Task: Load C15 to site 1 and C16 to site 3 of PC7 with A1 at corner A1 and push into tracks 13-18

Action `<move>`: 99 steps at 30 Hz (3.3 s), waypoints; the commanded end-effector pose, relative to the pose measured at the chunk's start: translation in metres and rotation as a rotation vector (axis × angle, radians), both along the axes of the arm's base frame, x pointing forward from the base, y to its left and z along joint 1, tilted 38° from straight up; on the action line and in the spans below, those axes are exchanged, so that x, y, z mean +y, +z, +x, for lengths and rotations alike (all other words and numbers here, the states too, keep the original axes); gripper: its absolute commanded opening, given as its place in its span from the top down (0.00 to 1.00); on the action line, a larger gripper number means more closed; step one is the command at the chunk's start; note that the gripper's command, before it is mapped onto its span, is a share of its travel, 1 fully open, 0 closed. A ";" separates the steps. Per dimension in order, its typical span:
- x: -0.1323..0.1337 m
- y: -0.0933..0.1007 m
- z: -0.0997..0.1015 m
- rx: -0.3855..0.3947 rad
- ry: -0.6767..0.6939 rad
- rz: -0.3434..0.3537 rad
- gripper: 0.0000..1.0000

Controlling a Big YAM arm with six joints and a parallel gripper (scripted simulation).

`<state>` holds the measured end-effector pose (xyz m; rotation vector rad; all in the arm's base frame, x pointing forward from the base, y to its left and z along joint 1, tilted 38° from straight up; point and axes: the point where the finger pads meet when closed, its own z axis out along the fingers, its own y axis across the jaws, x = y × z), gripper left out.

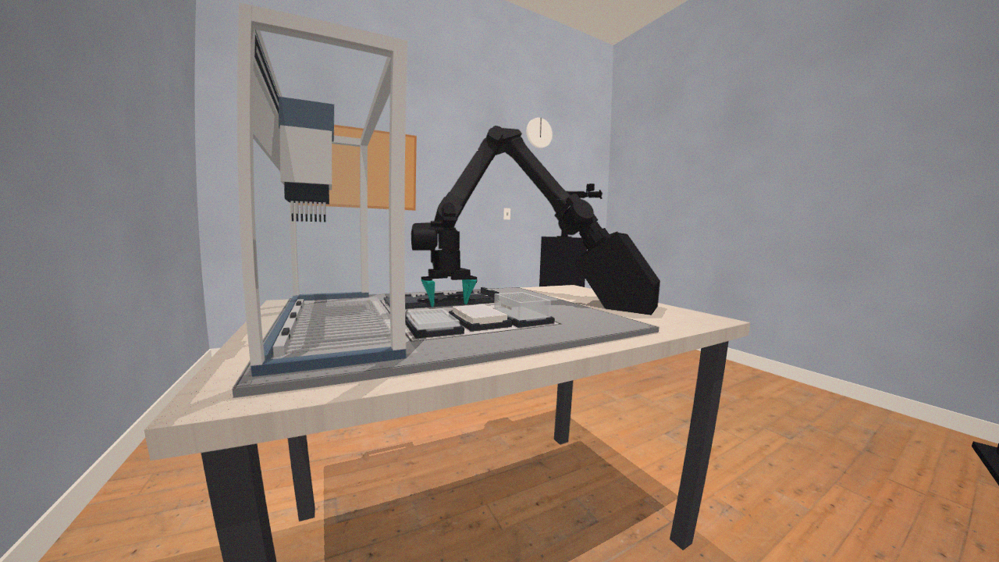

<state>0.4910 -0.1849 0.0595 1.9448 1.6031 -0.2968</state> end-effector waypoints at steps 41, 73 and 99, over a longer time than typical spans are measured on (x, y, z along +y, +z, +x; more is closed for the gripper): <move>0.077 0.104 -0.002 -0.076 0.015 -0.016 0.00; 0.192 0.004 0.029 -0.059 0.022 -0.006 0.00; 0.164 -0.063 0.030 -0.013 0.004 -0.014 0.00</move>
